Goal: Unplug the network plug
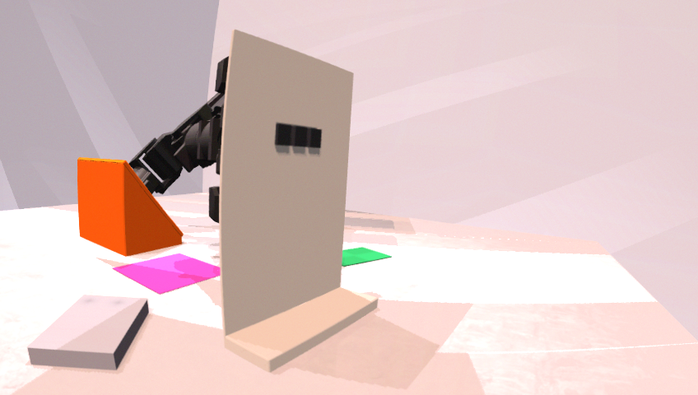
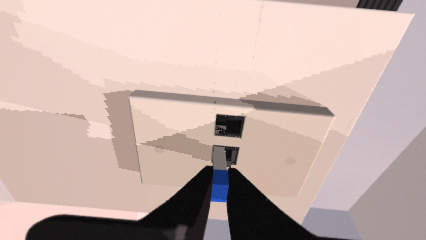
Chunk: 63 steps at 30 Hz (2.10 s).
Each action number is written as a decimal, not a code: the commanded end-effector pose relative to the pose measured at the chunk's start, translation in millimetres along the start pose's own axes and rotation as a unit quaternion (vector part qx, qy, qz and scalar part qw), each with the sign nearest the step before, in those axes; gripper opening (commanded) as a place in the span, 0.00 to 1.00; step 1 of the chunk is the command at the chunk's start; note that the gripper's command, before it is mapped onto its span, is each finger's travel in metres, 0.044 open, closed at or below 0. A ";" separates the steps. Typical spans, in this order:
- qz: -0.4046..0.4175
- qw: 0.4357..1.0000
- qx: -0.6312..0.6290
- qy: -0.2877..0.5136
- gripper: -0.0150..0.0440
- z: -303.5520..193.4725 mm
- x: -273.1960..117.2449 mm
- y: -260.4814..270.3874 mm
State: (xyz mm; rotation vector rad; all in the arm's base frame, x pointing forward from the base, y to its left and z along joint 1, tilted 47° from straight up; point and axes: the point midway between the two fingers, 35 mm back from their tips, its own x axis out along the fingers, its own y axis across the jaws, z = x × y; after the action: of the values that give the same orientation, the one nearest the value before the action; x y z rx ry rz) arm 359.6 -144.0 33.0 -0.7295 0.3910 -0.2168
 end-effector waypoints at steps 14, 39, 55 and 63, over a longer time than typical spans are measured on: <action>0.001 1.000 0.001 0.000 0.25 -3.2 -10.4 0.7; 0.001 1.000 0.001 0.000 0.25 -8.1 -24.8 0.8; 0.002 1.000 0.001 0.001 0.25 -11.3 -34.0 0.9; 0.002 1.000 0.001 0.001 0.25 -12.9 -38.6 0.9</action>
State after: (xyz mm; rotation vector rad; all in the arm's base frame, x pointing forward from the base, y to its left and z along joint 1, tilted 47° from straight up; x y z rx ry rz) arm 321.4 -139.7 34.2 -0.7233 0.3932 -0.2188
